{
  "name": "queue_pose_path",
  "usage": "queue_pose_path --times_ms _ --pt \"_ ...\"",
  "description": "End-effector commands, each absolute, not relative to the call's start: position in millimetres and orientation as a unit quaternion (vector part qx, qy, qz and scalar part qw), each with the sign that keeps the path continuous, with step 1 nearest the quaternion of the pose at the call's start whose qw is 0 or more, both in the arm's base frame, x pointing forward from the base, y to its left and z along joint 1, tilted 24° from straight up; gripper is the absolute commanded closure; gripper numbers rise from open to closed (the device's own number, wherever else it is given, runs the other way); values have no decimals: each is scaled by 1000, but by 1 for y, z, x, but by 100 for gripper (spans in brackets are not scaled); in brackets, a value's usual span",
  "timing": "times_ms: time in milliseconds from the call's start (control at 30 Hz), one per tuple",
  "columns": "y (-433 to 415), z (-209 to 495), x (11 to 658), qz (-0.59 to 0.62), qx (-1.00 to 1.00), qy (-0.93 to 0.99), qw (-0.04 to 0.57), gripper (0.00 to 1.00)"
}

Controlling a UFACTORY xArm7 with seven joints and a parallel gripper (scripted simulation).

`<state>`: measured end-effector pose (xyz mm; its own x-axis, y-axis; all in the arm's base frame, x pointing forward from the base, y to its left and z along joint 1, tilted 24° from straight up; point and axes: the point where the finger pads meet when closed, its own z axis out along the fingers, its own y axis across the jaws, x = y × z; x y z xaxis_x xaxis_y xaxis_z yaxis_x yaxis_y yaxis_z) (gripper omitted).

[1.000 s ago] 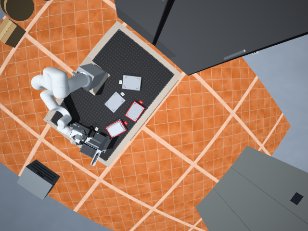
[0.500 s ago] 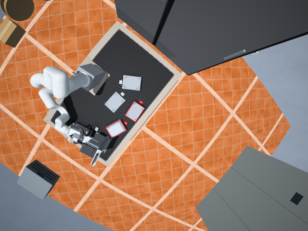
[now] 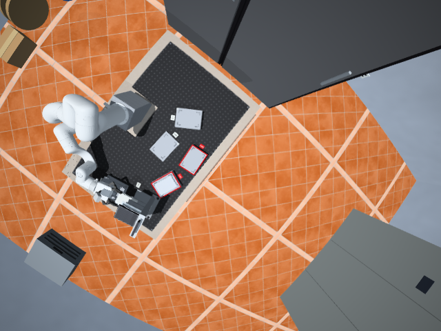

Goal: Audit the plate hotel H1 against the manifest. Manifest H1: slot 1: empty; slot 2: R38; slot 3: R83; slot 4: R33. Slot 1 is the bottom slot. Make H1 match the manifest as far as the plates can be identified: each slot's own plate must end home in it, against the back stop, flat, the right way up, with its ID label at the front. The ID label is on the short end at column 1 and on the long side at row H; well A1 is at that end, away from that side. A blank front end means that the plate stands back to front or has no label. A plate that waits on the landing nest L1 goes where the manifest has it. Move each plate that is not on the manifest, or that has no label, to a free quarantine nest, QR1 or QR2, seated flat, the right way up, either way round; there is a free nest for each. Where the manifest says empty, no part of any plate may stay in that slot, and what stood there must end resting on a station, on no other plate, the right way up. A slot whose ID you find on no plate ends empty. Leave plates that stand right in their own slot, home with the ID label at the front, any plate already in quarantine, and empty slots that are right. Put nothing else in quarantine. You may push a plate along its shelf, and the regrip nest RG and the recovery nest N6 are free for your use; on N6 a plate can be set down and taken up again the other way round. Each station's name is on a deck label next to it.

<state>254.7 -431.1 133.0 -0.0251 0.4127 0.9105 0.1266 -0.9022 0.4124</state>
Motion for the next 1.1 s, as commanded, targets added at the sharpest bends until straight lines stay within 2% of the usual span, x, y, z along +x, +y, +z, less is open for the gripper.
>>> queue_pose_path --times_ms 0,1067 --pt "-431 135 249 689 690 197 105 100" --pt "-438 136 199 689 690 197 105 100"
